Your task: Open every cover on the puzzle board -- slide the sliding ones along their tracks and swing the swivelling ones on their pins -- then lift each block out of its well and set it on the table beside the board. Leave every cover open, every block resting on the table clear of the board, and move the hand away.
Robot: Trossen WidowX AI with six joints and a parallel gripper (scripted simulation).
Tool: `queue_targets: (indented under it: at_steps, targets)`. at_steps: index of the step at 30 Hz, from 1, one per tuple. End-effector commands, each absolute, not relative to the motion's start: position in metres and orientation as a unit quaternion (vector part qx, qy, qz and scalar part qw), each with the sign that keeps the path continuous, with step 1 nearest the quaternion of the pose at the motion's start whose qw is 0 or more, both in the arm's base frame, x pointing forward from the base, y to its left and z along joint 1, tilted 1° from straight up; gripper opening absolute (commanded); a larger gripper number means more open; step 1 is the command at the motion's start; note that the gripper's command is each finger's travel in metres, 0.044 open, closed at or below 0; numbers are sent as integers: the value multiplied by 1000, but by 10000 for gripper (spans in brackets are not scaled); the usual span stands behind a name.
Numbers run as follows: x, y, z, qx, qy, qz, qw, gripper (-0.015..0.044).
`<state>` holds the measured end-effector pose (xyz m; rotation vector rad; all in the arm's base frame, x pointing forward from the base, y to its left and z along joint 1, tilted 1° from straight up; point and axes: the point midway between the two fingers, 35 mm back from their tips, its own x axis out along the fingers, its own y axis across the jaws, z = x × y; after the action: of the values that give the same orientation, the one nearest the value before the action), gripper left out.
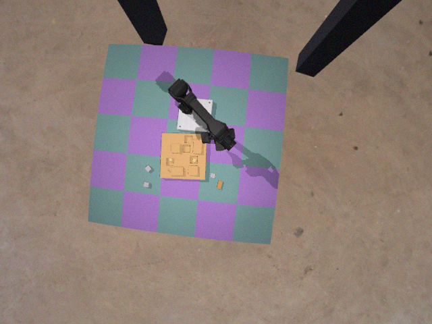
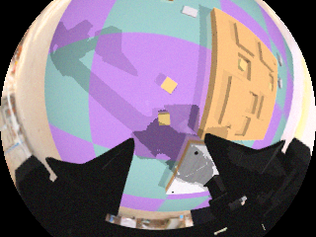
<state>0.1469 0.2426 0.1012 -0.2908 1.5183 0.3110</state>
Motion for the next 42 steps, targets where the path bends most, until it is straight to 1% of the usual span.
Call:
queue_targets:
  at_steps: [1, 13, 26, 27, 35, 42]
  targets:
    - [160, 237, 104, -86, 689, 96, 713, 309]
    - [214, 208, 107, 122, 686, -107, 709, 0]
    - [266, 163, 109, 337, 617, -316, 638, 0]
    - [266, 162, 109, 333, 619, -312, 640, 0]
    - [292, 133, 110, 144, 679, -131, 708, 0]
    - [315, 99, 111, -46, 688, 48, 722, 0]
